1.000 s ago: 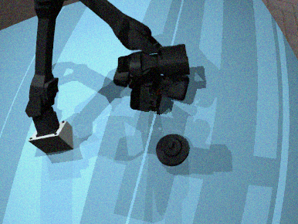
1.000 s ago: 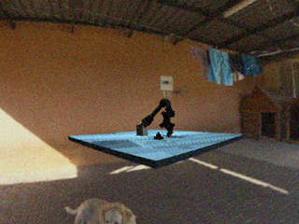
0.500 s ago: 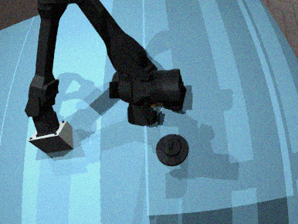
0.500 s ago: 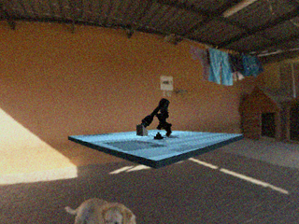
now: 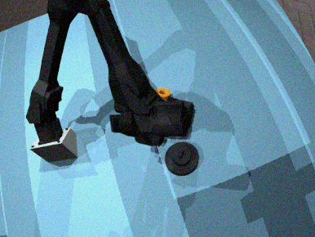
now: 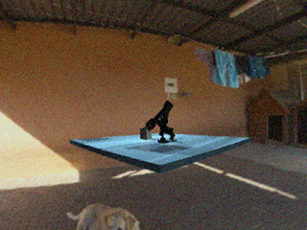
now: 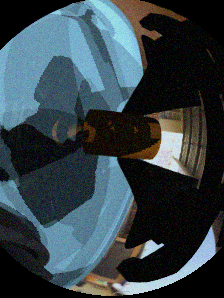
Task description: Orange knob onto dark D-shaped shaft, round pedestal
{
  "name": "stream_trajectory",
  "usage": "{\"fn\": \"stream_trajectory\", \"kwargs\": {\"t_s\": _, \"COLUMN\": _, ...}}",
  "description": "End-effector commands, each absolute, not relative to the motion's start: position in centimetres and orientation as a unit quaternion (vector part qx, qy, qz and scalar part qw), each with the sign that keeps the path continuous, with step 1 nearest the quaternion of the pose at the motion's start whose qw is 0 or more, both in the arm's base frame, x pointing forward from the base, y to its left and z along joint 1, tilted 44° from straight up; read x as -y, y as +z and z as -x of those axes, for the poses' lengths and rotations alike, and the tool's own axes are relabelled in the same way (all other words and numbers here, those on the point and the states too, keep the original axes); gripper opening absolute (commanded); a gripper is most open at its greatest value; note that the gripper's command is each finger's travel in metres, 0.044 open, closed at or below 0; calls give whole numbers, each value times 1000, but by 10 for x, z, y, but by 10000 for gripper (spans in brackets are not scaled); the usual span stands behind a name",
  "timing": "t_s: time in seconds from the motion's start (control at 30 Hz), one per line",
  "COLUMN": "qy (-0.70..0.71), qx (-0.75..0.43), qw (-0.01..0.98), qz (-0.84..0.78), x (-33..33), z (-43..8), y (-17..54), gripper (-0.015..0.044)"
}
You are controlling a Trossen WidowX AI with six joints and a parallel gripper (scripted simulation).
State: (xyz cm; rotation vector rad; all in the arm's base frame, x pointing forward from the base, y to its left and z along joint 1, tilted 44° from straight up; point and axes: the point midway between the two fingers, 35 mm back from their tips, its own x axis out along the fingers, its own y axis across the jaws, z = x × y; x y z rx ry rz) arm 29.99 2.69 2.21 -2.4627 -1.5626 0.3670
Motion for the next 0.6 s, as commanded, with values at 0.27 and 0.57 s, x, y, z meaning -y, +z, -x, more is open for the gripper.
{"fn": "stream_trajectory", "kwargs": {"t_s": 0.27, "qy": 89, "qx": 523, "qw": 133, "qz": 837, "x": -25, "z": -295, "y": 15, "gripper": 179}}
{"fn": "stream_trajectory", "kwargs": {"t_s": 0.57, "qy": 92, "qx": 523, "qw": 131, "qz": 837, "x": -24, "z": -293, "y": 9, "gripper": 179}}
